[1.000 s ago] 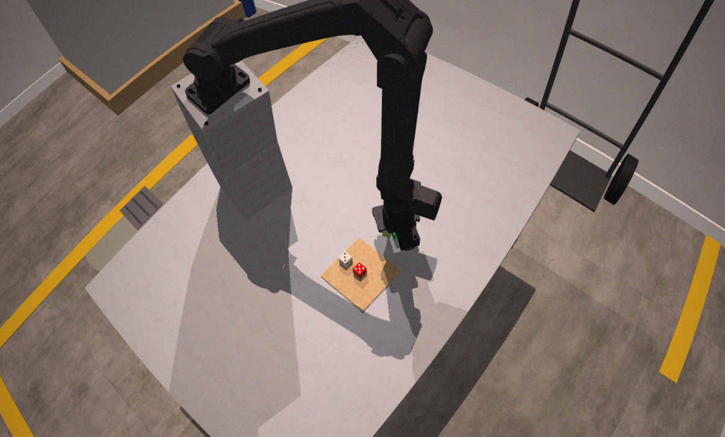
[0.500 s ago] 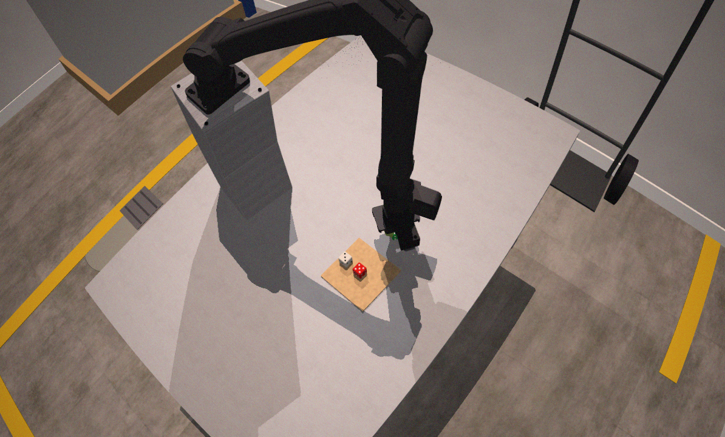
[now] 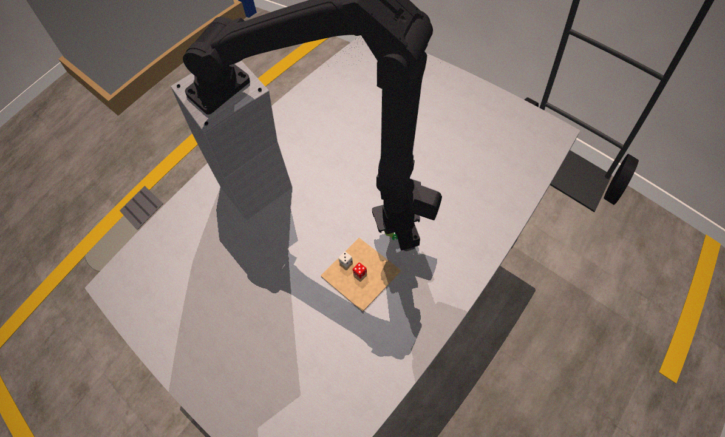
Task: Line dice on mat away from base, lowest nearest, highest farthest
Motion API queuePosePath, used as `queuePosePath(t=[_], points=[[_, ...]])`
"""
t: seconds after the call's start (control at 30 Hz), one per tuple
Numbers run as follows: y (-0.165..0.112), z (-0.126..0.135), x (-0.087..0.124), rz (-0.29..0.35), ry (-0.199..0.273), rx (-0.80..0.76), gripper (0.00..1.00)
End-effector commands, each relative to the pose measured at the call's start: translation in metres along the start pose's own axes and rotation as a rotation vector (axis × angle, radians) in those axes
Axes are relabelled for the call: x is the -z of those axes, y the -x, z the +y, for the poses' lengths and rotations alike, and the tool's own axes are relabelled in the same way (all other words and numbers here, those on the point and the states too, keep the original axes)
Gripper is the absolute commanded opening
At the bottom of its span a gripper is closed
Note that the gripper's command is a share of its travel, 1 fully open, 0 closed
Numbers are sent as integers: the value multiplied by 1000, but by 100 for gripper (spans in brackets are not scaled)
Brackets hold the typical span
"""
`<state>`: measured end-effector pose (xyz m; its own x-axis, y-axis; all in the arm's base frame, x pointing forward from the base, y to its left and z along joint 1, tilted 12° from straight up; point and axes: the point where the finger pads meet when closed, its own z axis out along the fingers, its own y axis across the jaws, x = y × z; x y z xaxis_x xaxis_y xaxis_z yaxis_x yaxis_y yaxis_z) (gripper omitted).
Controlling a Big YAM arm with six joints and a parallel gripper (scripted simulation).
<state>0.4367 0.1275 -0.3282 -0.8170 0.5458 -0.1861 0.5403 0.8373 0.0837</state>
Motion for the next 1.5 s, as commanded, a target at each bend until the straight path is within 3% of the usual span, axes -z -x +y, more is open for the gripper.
queuePosePath(t=[0.0,0.2,0.57,0.63,0.87,0.93,0.97,1.3,1.47], points=[[2,-3,-4,-2,3,0,20],[3,-1,-1,-4,5,0,20],[2,9,69,-10,15,1,20],[2,9,69,-10,15,1,20],[2,8,107,-11,14,0,20],[5,5,109,-11,12,-8,20],[-6,-8,96,13,-20,-4,20],[0,-3,97,3,-6,-2,20],[37,-2,110,-20,23,92,20]])
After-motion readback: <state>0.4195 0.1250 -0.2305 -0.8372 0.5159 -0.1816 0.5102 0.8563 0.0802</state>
